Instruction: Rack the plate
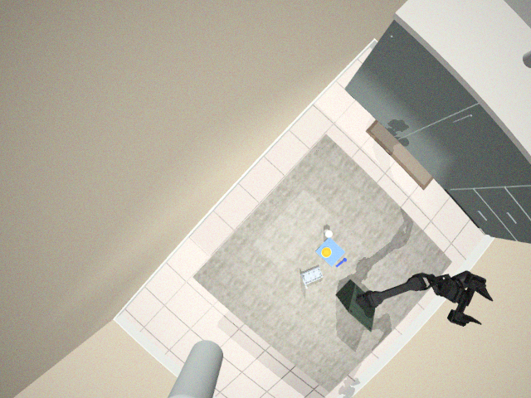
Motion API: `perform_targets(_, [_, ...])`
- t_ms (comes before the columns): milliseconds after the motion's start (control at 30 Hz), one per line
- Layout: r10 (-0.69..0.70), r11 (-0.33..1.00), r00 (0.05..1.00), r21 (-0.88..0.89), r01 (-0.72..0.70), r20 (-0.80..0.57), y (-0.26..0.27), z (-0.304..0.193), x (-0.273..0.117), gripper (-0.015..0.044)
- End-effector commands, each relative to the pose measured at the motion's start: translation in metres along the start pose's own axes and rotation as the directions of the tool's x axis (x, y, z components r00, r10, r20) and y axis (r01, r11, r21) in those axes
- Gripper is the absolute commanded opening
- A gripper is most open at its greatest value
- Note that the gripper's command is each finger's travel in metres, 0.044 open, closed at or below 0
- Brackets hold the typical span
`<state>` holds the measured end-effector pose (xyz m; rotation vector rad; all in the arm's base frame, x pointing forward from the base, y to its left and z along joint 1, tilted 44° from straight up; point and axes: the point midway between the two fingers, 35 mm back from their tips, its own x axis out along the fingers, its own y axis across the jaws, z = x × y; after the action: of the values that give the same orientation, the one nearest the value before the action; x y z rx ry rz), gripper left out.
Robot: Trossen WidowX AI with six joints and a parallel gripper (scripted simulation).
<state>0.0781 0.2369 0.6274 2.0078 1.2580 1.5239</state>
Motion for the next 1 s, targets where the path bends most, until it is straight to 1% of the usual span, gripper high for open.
perform_targets(0, [-0.018,0.998,0.995,-0.053,0.023,0.097,-0.011,0.036,0.003,0.04])
perform_targets(233, [-0.031,0.986,0.967,-0.152,0.071,0.253,-0.023,0.088,0.002,0.04])
perform_targets(467, [-0.043,0.958,0.91,-0.241,0.154,0.413,-0.034,0.142,-0.006,0.04])
perform_targets(733, [-0.054,0.907,0.812,-0.312,0.284,0.582,-0.045,0.201,-0.025,0.04])
perform_targets(967, [-0.068,0.844,0.702,-0.333,0.419,0.709,-0.056,0.249,-0.049,0.04])
